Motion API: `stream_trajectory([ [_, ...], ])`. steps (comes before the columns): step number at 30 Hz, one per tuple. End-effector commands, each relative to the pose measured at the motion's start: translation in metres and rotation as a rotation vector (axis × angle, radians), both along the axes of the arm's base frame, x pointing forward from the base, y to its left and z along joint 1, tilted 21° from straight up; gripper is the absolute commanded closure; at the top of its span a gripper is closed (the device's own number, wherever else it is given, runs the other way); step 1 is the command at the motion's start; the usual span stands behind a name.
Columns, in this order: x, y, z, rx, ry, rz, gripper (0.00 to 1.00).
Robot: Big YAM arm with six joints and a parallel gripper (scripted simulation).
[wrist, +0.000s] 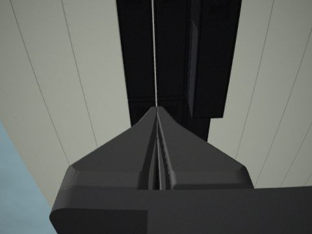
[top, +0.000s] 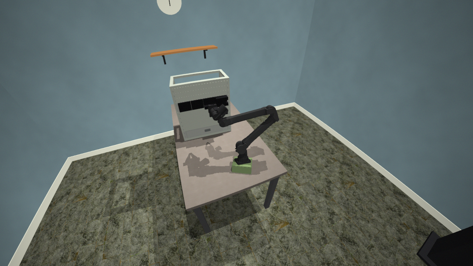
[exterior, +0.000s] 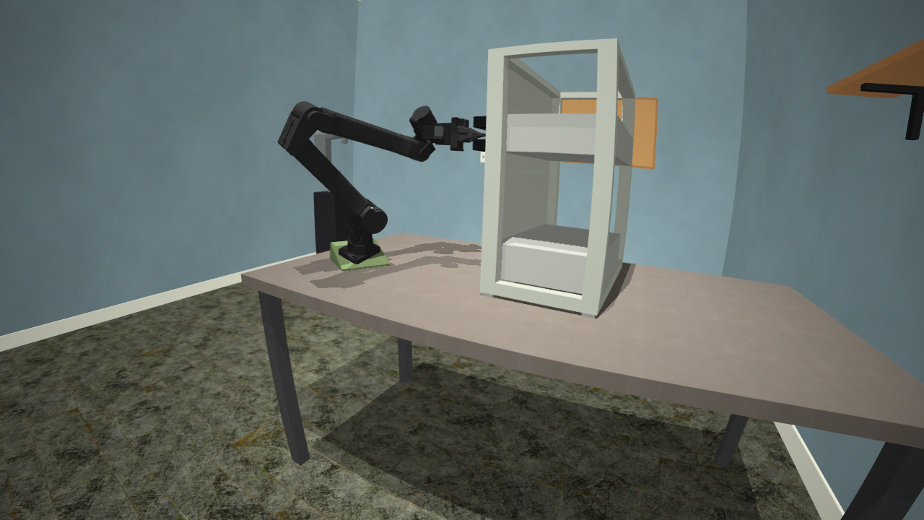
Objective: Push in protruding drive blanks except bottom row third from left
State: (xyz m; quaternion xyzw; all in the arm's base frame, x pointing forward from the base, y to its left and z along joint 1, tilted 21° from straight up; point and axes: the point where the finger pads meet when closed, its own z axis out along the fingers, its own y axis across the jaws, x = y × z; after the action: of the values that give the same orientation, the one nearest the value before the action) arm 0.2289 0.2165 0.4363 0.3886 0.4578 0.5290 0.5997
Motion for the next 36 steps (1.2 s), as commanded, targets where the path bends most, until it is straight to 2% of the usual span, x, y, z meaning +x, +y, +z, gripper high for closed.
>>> stream_trajectory([
  [1,-0.009,0.0,0.024,0.005,-0.045,-0.037,1.0],
  [12,-0.009,-0.005,0.006,-0.033,-0.038,-0.05,1.0],
  [14,-0.009,-0.016,0.01,-0.014,-0.044,-0.058,1.0],
  [16,-0.008,-0.018,0.006,-0.039,-0.04,-0.056,1.0],
  [17,-0.008,-0.021,0.005,-0.018,-0.04,-0.049,1.0],
  [22,-0.009,-0.034,0.001,-0.018,-0.04,-0.049,1.0],
  [34,-0.011,-0.099,-0.02,-0.016,-0.039,-0.048,1.0],
  [36,-0.013,-0.11,-0.007,0.012,-0.051,-0.049,1.0],
])
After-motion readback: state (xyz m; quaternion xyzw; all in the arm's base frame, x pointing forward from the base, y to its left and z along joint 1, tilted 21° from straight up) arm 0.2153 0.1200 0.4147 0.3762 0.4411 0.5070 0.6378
